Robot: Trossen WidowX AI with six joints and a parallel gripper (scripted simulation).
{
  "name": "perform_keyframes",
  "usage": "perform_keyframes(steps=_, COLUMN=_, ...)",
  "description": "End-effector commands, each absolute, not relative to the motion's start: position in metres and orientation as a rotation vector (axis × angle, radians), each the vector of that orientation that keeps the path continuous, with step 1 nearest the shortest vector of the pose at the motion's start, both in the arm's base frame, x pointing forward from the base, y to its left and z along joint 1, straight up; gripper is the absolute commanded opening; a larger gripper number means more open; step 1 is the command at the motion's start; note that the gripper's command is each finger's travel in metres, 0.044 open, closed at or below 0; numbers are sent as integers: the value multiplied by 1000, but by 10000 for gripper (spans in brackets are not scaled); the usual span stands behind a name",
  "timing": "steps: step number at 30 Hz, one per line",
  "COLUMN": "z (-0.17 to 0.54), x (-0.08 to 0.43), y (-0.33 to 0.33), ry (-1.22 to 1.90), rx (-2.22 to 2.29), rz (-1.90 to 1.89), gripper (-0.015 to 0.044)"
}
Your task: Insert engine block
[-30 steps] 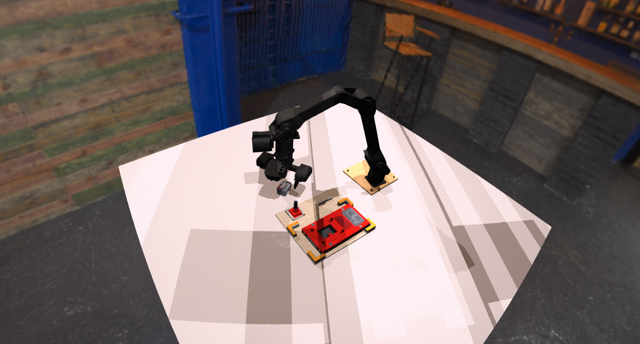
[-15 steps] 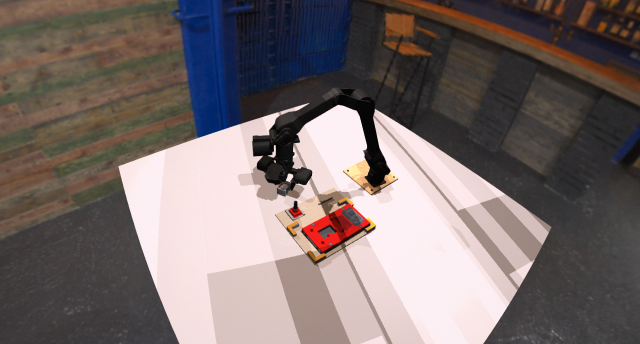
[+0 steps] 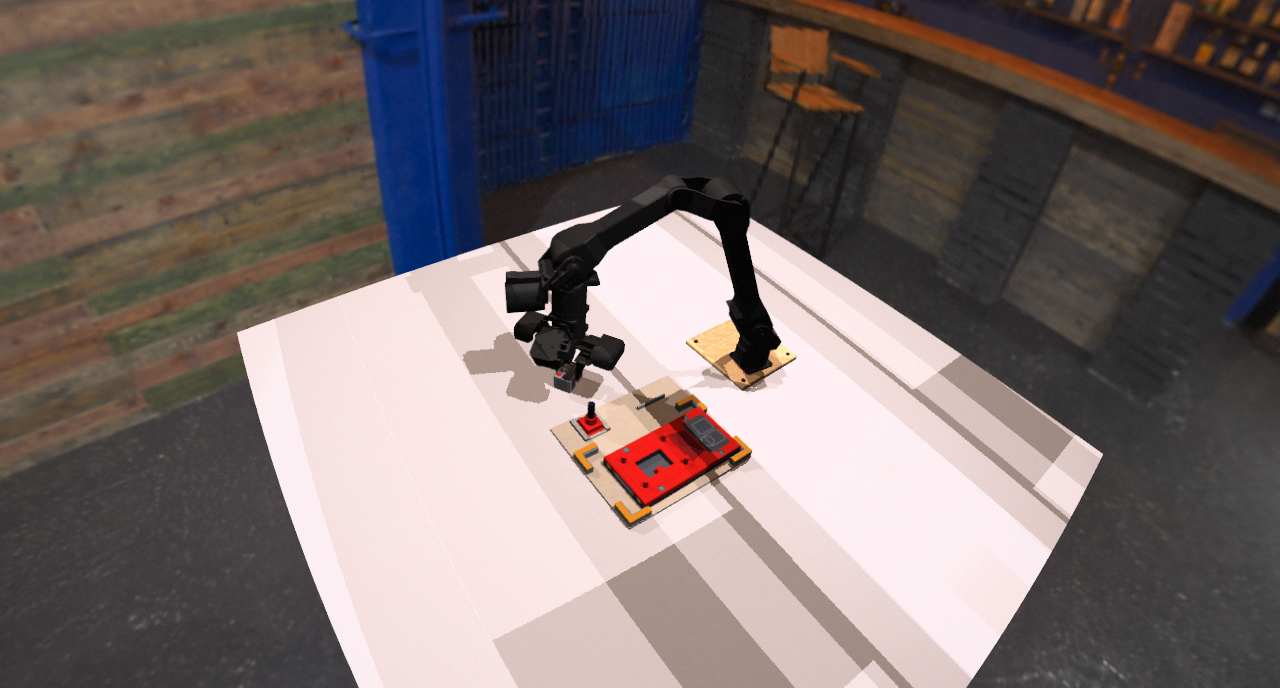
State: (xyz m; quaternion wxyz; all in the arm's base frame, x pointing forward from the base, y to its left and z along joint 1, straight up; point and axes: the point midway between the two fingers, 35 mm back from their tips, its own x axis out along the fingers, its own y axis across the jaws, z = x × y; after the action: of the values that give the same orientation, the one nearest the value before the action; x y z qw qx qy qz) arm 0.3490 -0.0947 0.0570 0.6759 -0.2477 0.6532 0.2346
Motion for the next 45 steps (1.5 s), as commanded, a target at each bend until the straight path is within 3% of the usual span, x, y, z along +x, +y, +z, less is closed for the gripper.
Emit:
perform_keyframes(steps=1, z=65, x=354, y=-95, ry=1443, rx=-581, rz=516, gripper=0)
perform_keyframes(steps=45, z=179, x=346, y=-90, ry=1477, rx=-545, rz=518, gripper=0)
